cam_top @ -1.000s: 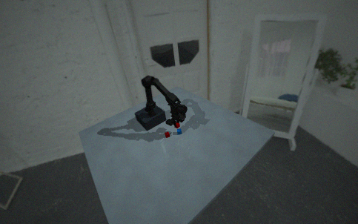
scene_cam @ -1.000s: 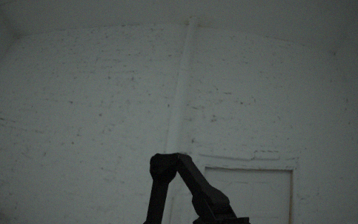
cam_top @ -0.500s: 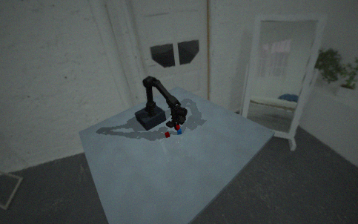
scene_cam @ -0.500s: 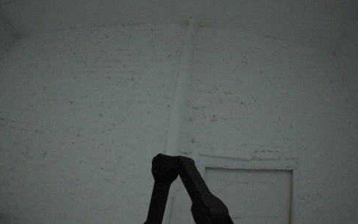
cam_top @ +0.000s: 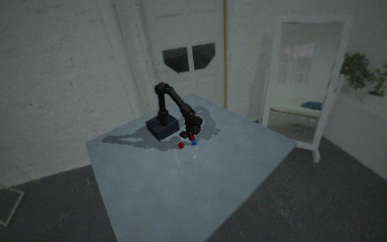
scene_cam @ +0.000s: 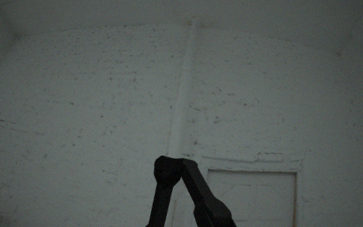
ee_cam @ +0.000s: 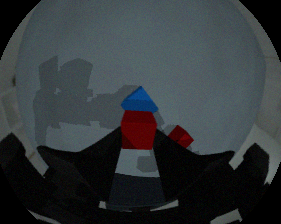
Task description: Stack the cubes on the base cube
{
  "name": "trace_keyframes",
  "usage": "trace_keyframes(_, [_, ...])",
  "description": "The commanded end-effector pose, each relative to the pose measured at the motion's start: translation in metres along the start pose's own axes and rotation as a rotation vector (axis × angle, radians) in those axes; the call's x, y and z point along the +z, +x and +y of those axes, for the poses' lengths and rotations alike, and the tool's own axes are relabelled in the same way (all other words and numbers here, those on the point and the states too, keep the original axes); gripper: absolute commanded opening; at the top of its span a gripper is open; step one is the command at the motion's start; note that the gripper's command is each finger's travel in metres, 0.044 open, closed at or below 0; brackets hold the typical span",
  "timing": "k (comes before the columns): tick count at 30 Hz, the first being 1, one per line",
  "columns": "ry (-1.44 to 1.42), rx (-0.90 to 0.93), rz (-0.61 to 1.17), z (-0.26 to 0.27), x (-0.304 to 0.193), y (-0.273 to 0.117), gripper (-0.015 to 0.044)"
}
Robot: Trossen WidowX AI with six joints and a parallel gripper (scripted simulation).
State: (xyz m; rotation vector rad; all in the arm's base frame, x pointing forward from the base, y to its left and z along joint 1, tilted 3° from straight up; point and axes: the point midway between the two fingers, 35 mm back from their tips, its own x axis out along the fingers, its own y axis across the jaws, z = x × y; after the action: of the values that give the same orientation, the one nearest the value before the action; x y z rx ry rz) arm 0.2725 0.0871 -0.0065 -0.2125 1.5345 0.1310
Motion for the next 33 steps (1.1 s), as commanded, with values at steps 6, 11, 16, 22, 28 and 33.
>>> trace_keyframes(6, [-0.003,-0.003,-0.002,0.0,0.0,0.0,0.0184])
trace_keyframes(11, [-0.003,-0.003,-0.002,0.0,0.0,0.0,0.0205])
trace_keyframes(16, [0.0,0.0,0.0,0.0,0.0,-0.009,0.0205])
trace_keyframes(22, [0.0,0.0,0.0,0.0,0.0,-0.016,0.0205])
trace_keyframes(28, [0.0,0.0,0.0,0.0,0.0,-0.024,0.0205])
trace_keyframes(33, [0.0,0.0,0.0,0.0,0.0,-0.03,0.0205])
